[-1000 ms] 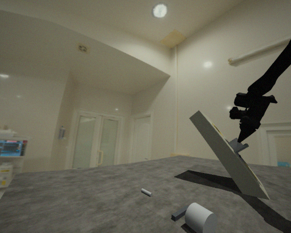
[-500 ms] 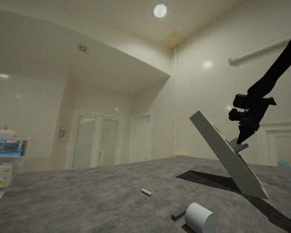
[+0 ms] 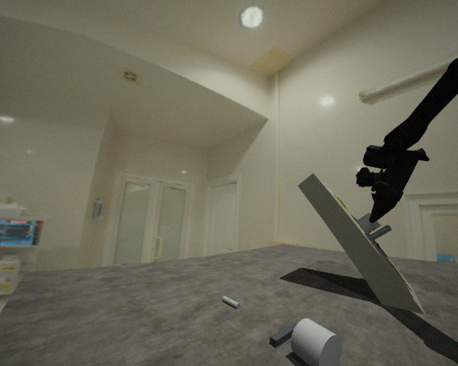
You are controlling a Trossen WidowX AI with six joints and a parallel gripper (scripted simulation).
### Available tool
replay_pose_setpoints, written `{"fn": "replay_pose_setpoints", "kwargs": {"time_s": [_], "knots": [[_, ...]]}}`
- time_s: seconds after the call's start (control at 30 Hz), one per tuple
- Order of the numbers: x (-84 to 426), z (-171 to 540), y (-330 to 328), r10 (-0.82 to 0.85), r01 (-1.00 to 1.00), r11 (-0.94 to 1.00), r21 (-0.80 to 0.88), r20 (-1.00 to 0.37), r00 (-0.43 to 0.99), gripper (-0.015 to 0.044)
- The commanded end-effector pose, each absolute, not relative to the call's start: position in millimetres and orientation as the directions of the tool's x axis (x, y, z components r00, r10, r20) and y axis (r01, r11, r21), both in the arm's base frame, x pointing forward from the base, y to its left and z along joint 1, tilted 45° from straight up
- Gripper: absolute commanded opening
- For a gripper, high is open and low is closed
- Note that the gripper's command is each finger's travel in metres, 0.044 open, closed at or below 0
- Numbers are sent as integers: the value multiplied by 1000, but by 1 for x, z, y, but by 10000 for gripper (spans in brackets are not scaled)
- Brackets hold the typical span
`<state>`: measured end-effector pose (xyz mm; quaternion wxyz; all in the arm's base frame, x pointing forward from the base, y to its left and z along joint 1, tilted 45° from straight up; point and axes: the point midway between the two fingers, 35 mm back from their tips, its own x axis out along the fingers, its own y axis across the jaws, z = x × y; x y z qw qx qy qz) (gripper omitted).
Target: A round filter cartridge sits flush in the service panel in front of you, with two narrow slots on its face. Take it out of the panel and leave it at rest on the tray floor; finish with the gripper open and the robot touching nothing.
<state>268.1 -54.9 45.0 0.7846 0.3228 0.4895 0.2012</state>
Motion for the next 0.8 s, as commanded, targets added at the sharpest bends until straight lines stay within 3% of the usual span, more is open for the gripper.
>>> {"fn": "replay_pose_setpoints", "kwargs": {"time_s": [0.0,0.57,0.77], "knots": [[275,52,-62,629,-8,711,703,-631,454,0],[237,109,-120,628,-6,712,702,-634,451,0],[239,97,-132,627,-6,713,701,-634,452,0]]}}
